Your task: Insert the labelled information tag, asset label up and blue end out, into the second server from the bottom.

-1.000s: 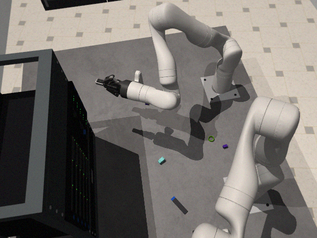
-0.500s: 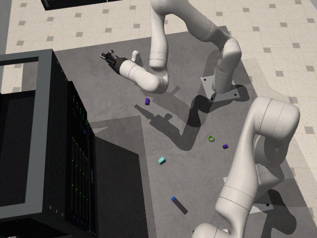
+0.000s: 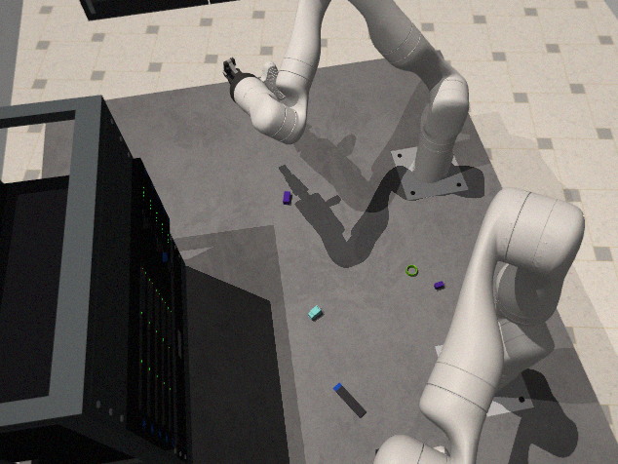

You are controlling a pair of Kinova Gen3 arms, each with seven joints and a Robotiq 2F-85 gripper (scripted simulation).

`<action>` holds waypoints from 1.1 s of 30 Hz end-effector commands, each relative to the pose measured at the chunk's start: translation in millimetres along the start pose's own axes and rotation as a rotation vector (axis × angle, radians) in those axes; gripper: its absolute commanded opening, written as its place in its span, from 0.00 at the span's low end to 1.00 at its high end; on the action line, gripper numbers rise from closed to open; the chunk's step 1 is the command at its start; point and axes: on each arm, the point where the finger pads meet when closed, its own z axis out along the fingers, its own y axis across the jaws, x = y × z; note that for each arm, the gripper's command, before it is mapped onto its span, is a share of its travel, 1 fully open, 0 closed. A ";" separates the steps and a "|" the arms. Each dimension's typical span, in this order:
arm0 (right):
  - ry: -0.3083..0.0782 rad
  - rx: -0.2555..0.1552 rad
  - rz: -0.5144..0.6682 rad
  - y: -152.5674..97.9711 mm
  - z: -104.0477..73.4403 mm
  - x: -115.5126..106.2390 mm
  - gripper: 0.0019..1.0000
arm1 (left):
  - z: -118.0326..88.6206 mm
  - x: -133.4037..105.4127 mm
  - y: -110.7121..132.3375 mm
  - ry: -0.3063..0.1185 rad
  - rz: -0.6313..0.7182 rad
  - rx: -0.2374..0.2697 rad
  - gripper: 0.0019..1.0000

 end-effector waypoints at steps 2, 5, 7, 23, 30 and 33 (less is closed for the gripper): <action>0.116 -0.120 0.011 5.0 26.1 44.9 0.00 | -0.5 -0.1 0.2 -0.001 0.000 -0.001 0.39; 0.172 -0.192 0.020 10.0 36.3 68.2 0.00 | -0.5 -0.1 0.2 -0.001 0.000 -0.001 0.39; 0.206 -0.242 0.027 13.8 41.6 83.0 0.00 | -0.5 -0.1 0.2 -0.001 0.000 -0.001 0.39; 0.347 -0.600 0.097 41.6 52.0 161.8 0.00 | -0.5 -0.1 0.2 -0.001 0.000 -0.001 0.39; 0.356 -0.720 0.132 48.8 47.8 178.6 0.00 | -0.5 -0.1 0.2 -0.001 0.000 -0.001 0.39; 0.352 -0.787 0.154 51.7 44.3 186.0 0.00 | -0.5 -0.1 0.2 -0.001 0.000 -0.001 0.39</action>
